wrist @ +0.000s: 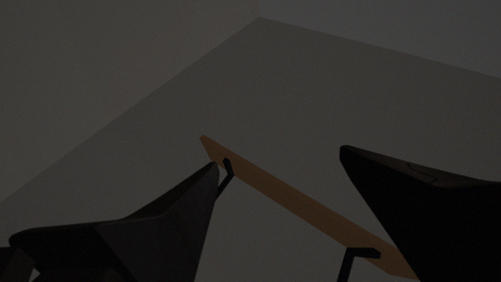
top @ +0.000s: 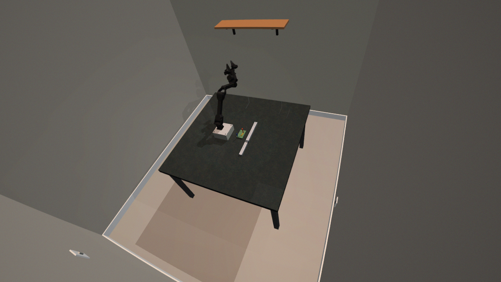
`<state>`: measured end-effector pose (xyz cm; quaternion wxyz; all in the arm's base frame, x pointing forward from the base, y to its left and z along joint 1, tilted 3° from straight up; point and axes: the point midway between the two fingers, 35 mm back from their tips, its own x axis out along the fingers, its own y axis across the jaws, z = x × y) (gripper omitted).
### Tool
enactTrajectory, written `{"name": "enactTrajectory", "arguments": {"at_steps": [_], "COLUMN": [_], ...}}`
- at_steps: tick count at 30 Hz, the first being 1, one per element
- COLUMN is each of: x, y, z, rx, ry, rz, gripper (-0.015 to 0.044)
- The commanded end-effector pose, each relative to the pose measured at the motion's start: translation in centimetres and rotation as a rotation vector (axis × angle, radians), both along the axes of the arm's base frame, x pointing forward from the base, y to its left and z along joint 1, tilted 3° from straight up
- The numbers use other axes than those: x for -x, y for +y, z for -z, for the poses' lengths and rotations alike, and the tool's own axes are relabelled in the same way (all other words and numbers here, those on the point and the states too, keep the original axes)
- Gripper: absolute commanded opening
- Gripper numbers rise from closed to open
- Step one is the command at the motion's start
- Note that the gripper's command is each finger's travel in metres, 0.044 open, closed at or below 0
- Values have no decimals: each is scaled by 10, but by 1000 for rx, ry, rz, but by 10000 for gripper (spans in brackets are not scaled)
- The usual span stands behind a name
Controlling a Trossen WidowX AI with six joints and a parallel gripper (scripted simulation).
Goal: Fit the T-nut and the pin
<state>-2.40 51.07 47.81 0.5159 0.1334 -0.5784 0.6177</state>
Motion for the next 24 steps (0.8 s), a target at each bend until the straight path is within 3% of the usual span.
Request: {"name": "enactTrajectory", "arguments": {"at_steps": [1, 4, 7, 13, 19, 24], "x": [-5, -72, -121, -246, -340, -389], "y": [2, 26, 34, 15, -56, -146], "z": [1, 20, 39, 108, 186, 252], "rx": [22, 313, 489, 824, 924, 810], "ry": [12, 217, 394, 968, 1610, 2170], "rz": [-1, -8, 1, 71, 188, 323], "gripper": [426, 440, 440, 440, 440, 440]}}
